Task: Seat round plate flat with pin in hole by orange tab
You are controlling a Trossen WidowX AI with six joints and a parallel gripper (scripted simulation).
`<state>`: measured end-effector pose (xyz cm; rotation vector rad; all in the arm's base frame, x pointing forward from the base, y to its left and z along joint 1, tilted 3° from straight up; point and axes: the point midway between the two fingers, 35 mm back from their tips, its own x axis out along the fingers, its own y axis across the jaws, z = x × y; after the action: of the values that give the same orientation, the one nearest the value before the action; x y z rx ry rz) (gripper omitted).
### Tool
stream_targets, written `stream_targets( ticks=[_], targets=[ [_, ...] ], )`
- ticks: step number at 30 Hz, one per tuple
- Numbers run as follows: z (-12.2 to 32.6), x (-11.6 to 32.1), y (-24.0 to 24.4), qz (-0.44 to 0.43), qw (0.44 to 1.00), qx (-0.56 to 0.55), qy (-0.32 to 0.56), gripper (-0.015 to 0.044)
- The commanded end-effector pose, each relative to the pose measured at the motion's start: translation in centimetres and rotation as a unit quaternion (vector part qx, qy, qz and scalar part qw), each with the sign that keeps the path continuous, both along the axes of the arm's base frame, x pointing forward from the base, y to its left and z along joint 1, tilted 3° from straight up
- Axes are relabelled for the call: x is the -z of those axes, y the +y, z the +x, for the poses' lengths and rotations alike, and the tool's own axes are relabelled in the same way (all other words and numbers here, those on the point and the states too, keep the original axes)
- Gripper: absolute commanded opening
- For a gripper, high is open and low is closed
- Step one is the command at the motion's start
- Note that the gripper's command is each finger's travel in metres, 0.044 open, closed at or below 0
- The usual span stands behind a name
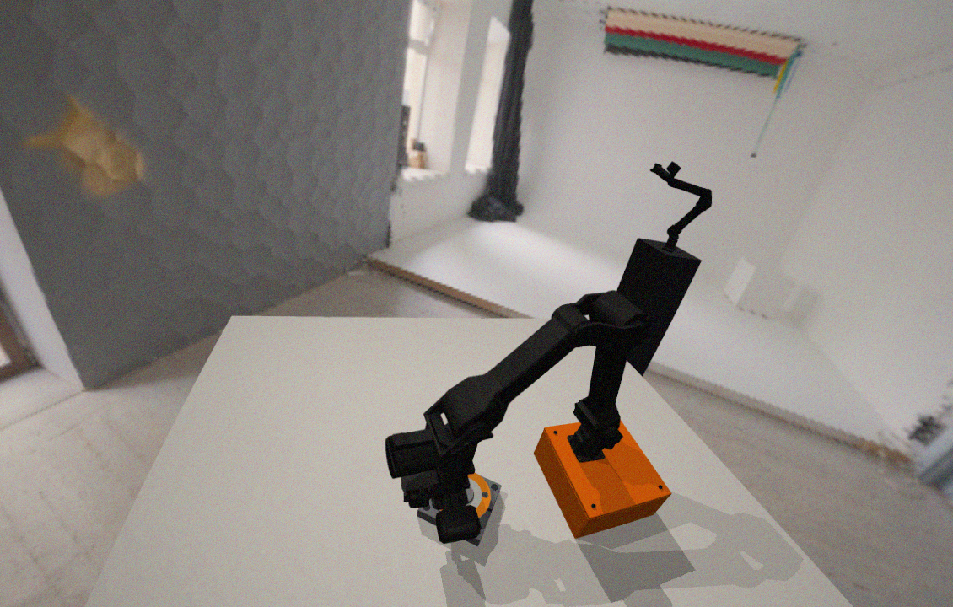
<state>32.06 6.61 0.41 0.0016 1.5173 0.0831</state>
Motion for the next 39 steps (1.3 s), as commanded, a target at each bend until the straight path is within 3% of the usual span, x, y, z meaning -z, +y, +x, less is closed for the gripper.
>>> stream_targets(
  ticks=[1, 39],
  targets=[
    [-0.7, 0.1, 0.6, 0.003, 1.000, -0.001, 0.005, 0.0000],
    [-3.9, 0.0, 2.5, 0.004, 1.000, -0.001, 0.006, 0.0000]
  ],
)
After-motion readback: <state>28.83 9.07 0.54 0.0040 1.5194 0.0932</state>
